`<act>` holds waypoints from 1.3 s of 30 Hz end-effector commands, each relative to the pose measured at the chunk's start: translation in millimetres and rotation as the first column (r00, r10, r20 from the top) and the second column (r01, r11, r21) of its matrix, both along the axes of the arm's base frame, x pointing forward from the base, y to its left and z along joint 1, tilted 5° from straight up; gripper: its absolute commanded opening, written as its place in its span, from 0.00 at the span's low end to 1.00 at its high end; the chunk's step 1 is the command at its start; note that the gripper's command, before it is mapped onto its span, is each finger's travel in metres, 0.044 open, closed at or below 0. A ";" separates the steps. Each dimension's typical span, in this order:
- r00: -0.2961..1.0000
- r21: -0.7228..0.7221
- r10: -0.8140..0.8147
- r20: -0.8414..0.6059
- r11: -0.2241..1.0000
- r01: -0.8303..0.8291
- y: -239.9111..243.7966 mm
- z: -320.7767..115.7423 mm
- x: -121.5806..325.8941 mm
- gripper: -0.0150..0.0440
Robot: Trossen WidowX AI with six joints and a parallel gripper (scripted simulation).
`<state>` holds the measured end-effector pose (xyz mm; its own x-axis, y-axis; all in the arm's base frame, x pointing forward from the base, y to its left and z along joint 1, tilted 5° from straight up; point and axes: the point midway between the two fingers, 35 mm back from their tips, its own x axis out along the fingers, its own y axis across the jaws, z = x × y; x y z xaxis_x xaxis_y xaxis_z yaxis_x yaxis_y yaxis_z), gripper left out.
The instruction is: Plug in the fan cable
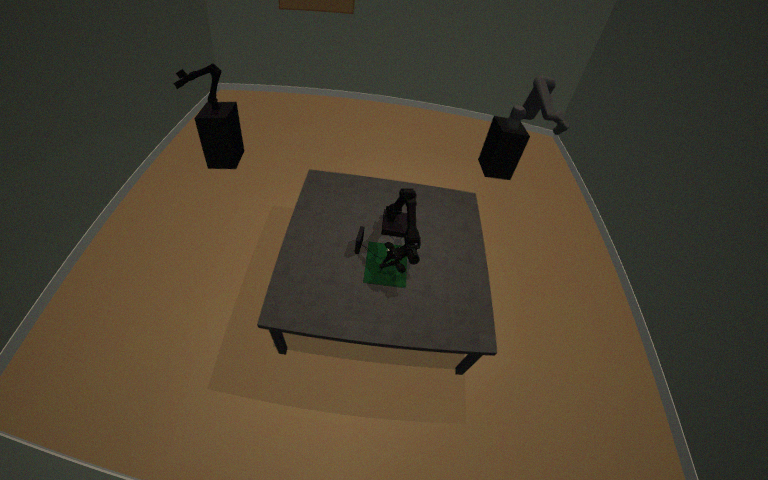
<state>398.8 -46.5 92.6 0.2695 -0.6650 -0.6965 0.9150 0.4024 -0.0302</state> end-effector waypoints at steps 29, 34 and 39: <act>0.971 -0.329 0.021 0.240 0.942 0.061 19.1 10.5 -13.9 0.25; 0.960 -0.372 0.032 0.279 0.925 0.077 23.0 13.3 -18.1 0.25; 0.948 -0.409 0.044 0.316 0.908 0.094 26.9 16.1 -22.6 0.25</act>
